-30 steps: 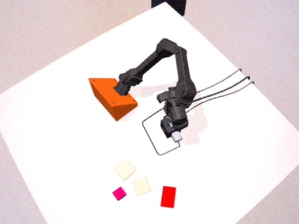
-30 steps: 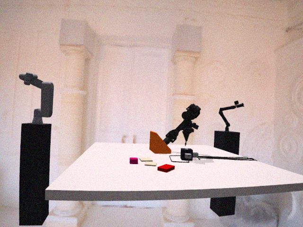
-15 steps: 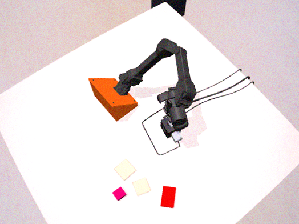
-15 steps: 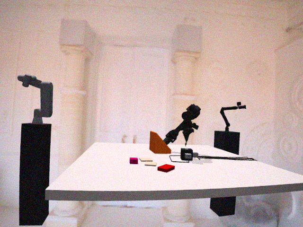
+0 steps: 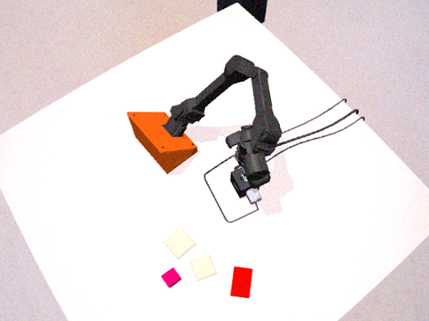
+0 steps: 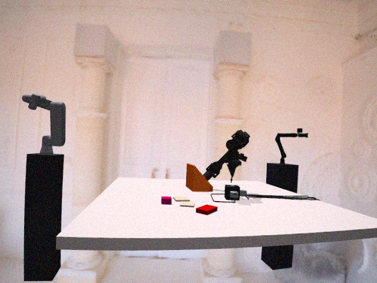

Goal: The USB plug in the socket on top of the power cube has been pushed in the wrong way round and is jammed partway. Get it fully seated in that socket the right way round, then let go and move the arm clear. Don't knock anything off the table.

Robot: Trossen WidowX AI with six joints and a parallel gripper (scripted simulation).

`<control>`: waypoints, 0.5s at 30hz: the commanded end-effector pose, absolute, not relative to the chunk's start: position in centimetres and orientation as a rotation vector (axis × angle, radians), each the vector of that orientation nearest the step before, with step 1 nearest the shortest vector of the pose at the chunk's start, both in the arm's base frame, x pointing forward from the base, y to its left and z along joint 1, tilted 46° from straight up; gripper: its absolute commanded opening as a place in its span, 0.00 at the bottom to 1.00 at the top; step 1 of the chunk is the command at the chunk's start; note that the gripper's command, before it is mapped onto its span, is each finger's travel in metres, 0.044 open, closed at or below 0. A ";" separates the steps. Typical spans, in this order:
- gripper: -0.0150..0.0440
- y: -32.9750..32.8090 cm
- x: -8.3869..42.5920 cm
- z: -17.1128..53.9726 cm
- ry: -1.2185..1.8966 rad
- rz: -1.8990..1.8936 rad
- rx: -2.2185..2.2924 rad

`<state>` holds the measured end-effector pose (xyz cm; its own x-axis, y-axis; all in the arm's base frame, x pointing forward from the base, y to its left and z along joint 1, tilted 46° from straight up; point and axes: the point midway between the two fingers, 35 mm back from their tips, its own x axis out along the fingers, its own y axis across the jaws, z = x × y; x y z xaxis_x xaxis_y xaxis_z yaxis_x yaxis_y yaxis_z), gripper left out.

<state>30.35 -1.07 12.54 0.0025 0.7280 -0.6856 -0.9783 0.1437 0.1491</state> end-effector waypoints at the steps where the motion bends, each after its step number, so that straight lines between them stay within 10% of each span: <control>1: 0.25 -1.0 30.4 12.5 0.731 1.401 -0.420; 15: 0.25 -0.8 30.5 12.5 0.725 1.401 -0.412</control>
<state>30.40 -0.88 12.49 0.0050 0.7346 -0.6785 -0.9778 0.1457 0.1505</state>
